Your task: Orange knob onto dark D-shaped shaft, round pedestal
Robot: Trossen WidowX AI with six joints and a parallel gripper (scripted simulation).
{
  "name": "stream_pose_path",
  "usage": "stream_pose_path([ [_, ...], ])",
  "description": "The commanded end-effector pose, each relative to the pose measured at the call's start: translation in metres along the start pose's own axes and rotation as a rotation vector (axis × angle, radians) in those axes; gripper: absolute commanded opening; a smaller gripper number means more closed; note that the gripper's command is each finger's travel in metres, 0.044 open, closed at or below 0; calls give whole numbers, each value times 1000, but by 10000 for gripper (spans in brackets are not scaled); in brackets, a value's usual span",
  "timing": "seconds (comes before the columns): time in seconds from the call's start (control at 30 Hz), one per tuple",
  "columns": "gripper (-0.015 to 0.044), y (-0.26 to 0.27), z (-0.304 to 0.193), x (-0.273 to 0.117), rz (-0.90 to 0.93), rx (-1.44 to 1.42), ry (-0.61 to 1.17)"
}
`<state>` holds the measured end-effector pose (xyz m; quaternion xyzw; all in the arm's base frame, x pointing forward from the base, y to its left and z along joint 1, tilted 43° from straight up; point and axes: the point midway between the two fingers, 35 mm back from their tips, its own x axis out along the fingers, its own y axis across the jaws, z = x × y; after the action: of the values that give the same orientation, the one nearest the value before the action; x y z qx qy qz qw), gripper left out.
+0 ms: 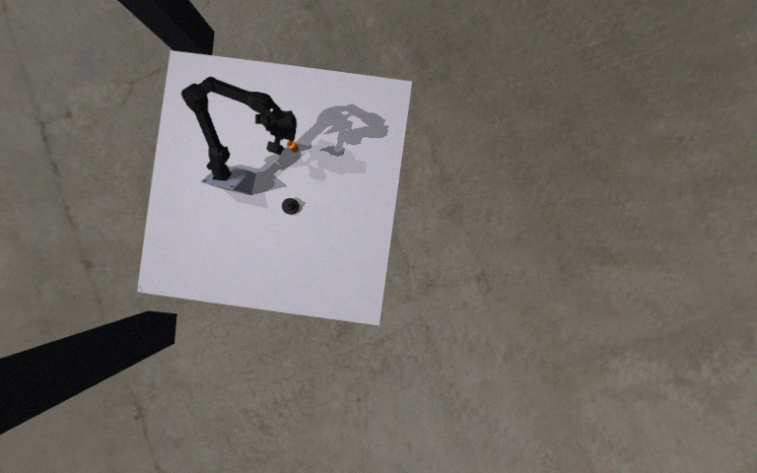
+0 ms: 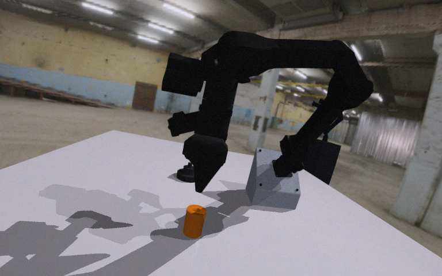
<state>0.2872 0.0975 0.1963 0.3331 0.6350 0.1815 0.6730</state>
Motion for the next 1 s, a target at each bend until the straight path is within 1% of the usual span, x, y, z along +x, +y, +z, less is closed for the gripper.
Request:
stream_pose_path([
  [0.0,440,1,0,0,6,-102,0],
  [0.17,440,1,0,3,6,-102,0],
  [0.27,440,1,0,31,8,-103,0],
  [0.4,440,1,0,35,8,-103,0],
  [0.5,440,2,0,47,9,-103,0],
  [0.97,440,2,1,66,8,-103,0],
])
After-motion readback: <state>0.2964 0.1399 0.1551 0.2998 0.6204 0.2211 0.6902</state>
